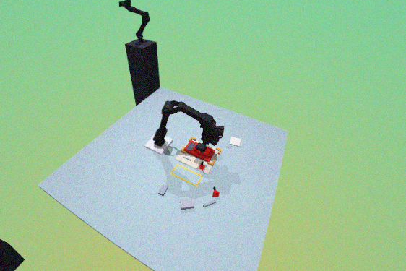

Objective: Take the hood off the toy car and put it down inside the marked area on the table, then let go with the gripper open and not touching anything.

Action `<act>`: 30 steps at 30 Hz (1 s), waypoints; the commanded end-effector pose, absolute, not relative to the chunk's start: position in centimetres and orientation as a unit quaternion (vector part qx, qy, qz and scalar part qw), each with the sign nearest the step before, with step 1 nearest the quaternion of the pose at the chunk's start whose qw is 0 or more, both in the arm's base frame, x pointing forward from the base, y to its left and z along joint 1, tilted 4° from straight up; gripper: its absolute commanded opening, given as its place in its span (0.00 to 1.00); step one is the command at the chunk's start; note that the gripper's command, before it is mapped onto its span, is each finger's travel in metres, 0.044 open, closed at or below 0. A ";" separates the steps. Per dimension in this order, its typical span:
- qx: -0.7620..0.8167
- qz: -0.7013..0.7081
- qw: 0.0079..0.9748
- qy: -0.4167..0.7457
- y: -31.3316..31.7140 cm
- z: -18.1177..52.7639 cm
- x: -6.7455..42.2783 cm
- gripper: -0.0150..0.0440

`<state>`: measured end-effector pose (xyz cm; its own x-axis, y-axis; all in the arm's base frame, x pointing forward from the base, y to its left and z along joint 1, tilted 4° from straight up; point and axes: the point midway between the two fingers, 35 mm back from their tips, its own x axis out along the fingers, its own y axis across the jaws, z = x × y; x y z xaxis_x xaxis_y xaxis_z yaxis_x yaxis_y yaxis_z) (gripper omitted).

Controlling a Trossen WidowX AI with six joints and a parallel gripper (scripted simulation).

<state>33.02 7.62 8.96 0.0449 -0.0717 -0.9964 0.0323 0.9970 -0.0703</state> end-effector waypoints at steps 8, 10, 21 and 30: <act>-0.015 -0.032 0.723 0.690 7.5 8.1 33.0 1.00; -0.015 -0.032 0.723 0.690 7.5 7.9 33.0 1.00; -0.015 -0.032 0.723 0.690 7.5 7.5 33.1 1.00; -0.015 -0.032 0.723 0.690 7.4 7.0 33.1 1.00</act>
